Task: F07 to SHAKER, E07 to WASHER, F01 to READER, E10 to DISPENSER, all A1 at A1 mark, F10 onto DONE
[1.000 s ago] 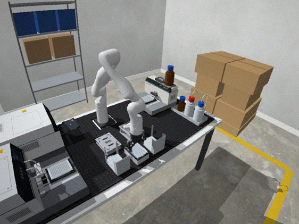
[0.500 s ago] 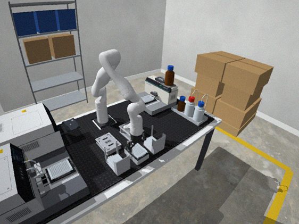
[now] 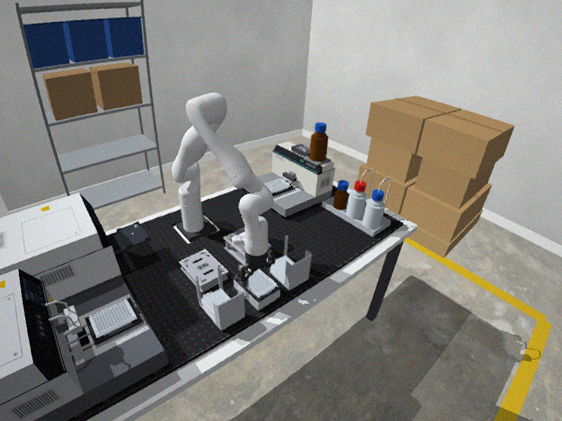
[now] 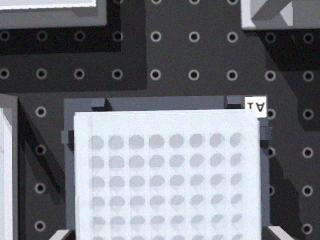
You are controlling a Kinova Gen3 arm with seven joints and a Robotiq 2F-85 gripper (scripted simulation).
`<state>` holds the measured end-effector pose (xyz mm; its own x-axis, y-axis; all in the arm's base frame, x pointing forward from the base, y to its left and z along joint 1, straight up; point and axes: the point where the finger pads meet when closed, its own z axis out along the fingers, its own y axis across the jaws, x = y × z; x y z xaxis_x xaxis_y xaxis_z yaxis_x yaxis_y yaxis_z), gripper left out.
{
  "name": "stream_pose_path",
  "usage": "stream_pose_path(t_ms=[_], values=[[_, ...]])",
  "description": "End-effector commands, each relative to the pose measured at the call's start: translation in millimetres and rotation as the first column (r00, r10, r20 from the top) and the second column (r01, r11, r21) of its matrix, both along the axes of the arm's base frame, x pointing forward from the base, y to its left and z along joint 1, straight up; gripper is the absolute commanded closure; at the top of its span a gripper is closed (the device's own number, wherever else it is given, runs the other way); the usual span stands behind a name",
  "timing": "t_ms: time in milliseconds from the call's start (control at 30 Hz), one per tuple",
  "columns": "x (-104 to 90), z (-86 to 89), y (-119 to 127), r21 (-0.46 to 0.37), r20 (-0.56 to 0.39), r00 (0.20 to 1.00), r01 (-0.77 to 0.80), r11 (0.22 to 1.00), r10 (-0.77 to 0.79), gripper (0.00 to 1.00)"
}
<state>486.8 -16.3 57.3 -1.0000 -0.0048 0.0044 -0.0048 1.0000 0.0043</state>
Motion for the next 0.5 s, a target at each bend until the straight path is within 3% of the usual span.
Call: stream_pose_path(t_ms=[0,67,467], values=[[0.7,1.1,0.0,0.000,0.002,1.000,0.000,1.000,0.000,0.00],[0.7,1.1,0.0,0.000,0.002,1.000,0.000,1.000,0.000,0.06],[0.7,1.2,0.0,0.000,0.002,1.000,0.000,1.000,0.000,0.06]])
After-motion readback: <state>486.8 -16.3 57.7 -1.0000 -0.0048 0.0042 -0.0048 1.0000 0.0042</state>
